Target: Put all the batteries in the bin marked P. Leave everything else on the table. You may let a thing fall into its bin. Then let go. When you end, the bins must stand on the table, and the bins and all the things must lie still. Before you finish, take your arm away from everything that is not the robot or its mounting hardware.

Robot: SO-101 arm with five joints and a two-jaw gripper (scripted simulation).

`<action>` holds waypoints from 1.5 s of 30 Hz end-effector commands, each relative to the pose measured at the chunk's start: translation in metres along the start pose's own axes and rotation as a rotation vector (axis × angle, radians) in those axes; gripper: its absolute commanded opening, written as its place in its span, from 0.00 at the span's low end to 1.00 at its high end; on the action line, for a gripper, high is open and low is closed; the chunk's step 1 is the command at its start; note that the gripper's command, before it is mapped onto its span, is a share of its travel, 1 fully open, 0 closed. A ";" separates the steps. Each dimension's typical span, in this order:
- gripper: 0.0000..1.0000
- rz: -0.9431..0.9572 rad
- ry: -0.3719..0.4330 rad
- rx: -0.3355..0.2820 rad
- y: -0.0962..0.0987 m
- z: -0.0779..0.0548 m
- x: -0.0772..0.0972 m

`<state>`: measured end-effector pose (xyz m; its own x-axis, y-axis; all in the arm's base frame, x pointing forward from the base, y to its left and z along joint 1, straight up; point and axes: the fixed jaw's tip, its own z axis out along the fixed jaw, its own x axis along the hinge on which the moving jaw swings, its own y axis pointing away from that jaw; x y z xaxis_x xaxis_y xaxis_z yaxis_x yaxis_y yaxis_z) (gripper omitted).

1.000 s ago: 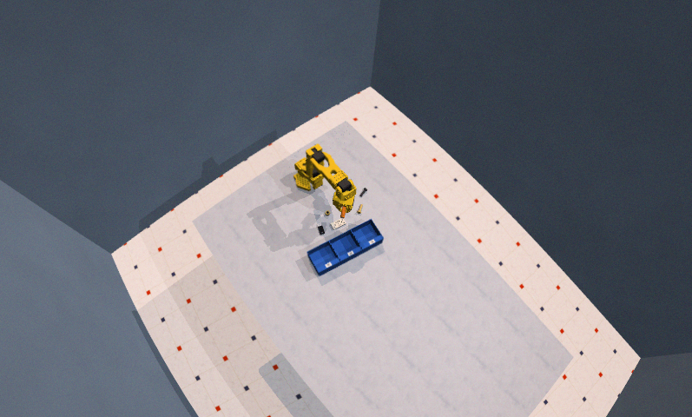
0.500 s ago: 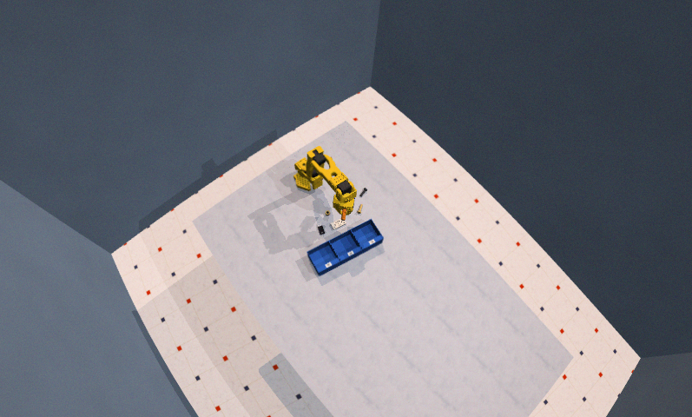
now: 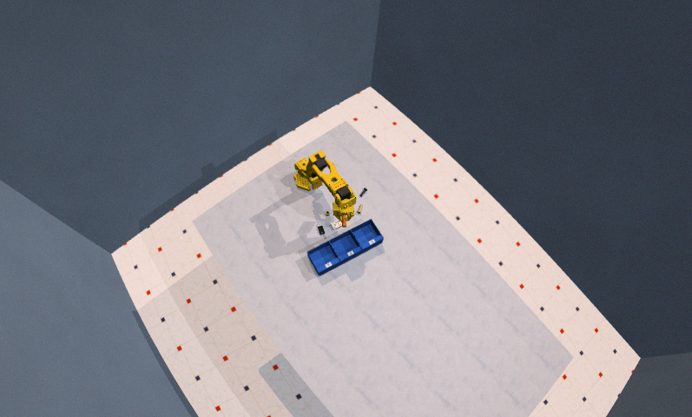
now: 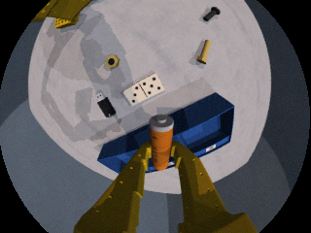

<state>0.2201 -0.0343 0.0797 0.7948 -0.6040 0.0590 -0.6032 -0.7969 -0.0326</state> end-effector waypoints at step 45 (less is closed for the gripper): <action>0.00 -0.415 0.226 0.040 -0.004 -0.006 0.075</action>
<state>0.2760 -0.0734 0.0759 0.9447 -0.2299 0.2337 -0.2364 -0.9717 -0.0005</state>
